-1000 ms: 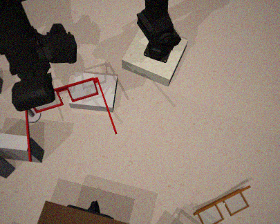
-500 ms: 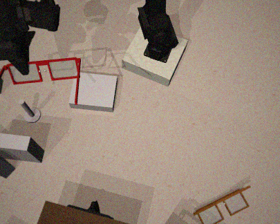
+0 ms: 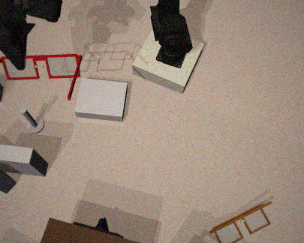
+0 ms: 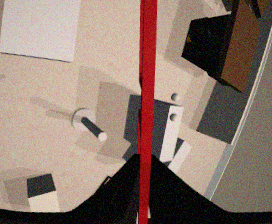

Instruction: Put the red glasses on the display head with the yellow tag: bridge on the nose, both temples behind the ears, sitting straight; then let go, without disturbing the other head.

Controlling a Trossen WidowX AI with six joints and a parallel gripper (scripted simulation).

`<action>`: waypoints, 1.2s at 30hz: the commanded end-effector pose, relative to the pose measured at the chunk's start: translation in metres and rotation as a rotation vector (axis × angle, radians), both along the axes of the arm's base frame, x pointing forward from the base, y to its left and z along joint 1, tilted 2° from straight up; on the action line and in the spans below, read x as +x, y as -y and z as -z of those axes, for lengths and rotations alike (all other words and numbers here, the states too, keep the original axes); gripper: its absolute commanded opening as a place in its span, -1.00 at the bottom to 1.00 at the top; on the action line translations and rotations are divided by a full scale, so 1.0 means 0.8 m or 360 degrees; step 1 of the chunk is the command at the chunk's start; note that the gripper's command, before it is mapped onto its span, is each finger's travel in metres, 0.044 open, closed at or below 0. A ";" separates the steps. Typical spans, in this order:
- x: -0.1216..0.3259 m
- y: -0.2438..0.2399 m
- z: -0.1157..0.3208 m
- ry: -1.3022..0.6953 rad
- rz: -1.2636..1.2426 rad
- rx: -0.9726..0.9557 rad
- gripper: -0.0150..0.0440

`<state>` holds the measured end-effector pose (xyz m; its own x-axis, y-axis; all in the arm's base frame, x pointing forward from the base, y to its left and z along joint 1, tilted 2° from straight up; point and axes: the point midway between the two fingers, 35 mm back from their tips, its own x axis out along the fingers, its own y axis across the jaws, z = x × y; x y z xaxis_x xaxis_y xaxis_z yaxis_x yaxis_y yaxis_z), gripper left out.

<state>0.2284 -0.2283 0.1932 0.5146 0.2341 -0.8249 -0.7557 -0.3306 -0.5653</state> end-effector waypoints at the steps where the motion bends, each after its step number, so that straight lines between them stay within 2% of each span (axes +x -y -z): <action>1: 0.000 0.000 0.001 -0.0003 0.0002 0.0000 -0.49; 19: 0.002 -0.005 0.003 -0.0029 0.0007 0.0011 -0.49; 36: 0.035 -0.085 0.041 -0.0440 0.0113 0.0081 -0.49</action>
